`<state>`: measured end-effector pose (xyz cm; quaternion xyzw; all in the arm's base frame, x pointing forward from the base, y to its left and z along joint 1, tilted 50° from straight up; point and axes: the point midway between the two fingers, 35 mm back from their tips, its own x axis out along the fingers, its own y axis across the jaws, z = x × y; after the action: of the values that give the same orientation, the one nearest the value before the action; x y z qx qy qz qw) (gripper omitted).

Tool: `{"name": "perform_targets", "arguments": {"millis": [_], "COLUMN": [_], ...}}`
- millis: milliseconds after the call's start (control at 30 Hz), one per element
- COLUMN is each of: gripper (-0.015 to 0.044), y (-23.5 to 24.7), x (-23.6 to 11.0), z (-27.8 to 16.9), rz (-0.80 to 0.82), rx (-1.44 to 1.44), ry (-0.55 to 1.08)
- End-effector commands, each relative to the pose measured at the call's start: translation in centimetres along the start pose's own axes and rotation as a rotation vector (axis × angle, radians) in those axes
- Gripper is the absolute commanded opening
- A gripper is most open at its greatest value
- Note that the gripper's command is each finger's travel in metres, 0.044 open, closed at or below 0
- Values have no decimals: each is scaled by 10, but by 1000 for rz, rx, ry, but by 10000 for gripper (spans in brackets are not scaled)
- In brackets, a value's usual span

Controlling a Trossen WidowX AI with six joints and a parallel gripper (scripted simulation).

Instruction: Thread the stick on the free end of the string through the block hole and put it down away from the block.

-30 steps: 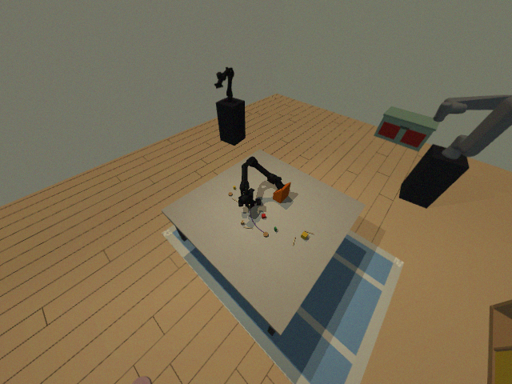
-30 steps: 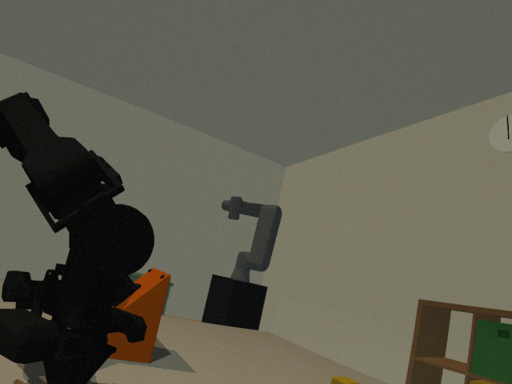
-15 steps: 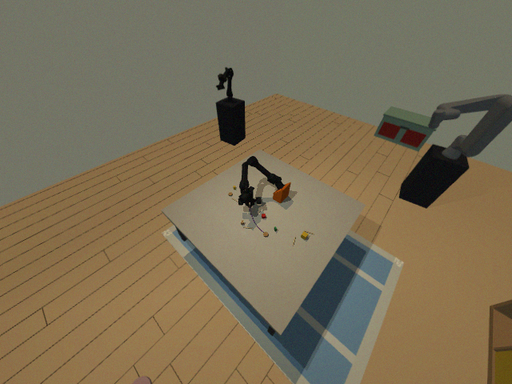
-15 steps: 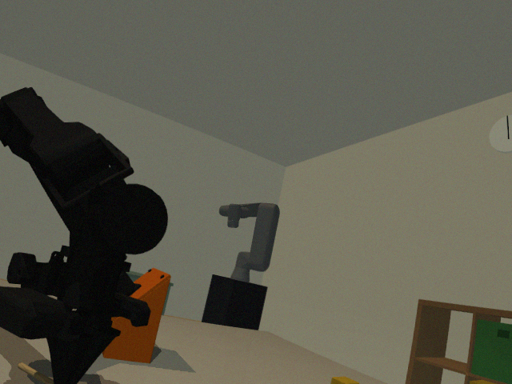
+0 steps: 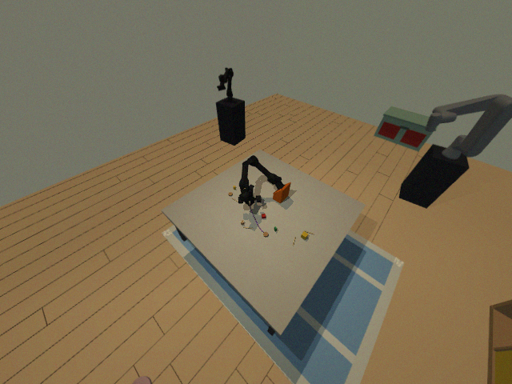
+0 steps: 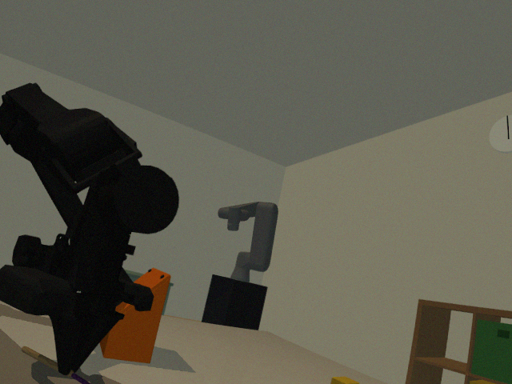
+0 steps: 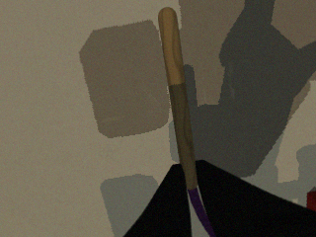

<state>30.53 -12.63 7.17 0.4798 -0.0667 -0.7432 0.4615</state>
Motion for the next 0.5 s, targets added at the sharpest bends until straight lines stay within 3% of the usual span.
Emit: {"name": "perform_targets", "arguments": {"millis": [0, 267, 467], "gripper": [0, 0, 0], "y": [0, 0, 2], "x": [1, 0, -1], "z": [0, 0, -5], "rz": [0, 0, 0], "rx": [0, -5, -195], "ry": [0, 0, 0]}}
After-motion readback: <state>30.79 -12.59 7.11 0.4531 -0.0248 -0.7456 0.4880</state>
